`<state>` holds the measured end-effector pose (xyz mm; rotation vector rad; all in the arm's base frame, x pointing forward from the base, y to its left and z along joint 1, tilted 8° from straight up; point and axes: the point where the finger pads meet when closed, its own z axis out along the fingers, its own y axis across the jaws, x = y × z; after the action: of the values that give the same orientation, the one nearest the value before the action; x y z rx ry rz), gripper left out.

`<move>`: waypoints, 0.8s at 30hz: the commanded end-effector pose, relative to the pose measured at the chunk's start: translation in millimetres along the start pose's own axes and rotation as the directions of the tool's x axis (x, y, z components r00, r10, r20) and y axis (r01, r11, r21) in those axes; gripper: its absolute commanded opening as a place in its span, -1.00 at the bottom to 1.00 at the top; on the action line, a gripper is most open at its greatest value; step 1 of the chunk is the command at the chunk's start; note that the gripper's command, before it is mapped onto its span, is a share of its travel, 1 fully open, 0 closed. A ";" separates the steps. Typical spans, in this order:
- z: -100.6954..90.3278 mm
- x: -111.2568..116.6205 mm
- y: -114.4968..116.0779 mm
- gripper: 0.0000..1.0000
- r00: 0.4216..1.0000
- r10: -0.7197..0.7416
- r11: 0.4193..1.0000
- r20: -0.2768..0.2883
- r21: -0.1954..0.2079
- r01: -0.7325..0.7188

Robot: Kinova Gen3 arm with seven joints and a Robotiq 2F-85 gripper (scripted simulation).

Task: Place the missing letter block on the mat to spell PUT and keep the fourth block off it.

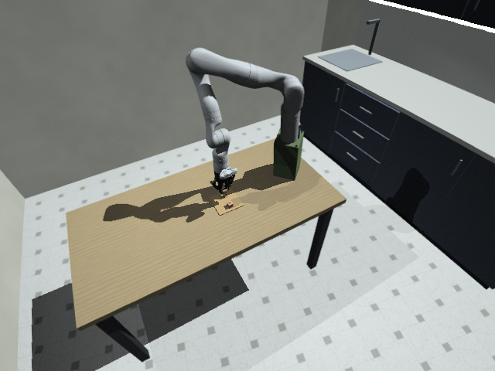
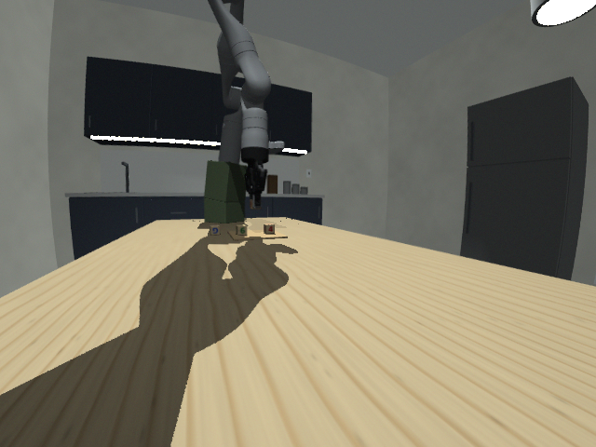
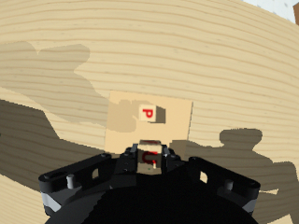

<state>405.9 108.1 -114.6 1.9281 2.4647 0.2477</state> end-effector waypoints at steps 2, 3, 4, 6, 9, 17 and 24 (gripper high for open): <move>20.9 -0.9 -2.1 -0.57 1.000 0.007 1.000 0.005 0.007 -0.007; 25.5 -0.9 -2.2 -0.57 1.000 0.007 1.000 0.005 0.007 -0.007; 30.2 -0.9 -2.2 -0.57 1.000 0.007 1.000 0.005 0.007 -0.007; 39.5 -1.0 -2.3 -0.57 1.000 0.007 1.000 0.005 0.007 -0.007; 52.2 -2.1 -2.3 -0.57 1.000 0.007 1.000 0.008 0.007 -0.007; 66.6 -1.3 -2.6 -0.57 1.000 0.007 1.000 0.005 0.007 -0.007; 66.2 -1.6 -1.1 -0.57 1.000 0.006 1.000 0.006 0.004 -0.006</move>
<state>408.4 113.7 -180.3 1.9393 2.4664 0.2356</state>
